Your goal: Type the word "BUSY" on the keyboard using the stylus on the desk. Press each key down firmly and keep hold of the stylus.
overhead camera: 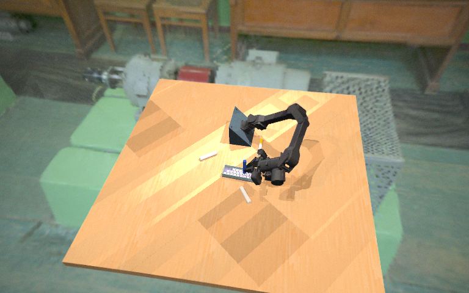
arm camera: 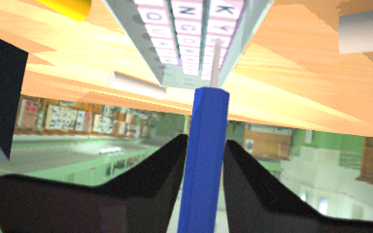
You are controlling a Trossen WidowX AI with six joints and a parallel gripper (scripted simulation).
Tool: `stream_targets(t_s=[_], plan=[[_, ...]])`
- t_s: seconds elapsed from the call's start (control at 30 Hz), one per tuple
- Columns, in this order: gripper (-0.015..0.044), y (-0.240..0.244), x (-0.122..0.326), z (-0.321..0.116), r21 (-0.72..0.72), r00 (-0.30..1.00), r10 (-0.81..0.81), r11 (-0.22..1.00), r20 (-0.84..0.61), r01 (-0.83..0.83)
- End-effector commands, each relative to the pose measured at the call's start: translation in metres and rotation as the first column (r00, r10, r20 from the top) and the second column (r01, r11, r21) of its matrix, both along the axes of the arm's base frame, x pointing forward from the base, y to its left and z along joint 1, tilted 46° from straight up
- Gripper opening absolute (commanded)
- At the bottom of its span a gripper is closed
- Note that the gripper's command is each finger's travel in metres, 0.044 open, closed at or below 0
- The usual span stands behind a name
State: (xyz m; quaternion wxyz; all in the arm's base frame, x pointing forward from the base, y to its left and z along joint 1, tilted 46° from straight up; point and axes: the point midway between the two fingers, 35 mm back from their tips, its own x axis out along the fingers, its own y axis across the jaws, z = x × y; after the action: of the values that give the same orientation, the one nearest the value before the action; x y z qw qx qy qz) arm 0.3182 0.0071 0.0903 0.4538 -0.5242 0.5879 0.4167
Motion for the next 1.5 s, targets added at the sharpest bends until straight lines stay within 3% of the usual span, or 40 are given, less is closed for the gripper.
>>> stream_targets(t_s=[0.0, 1.1, 1.47], plan=[[0.0081, 0.002, 0.0, -0.001, 0.004, 1.0, -0.004, 1.0, 0.001, 0.004], [0.0081, 0.007, 0.0, -0.006, 0.005, 1.0, -0.004, 1.0, 0.001, 0.004], [0.0081, -0.02, -0.002, 0.019, 0.003, 1.0, -0.004, 1.0, 0.001, 0.004]])
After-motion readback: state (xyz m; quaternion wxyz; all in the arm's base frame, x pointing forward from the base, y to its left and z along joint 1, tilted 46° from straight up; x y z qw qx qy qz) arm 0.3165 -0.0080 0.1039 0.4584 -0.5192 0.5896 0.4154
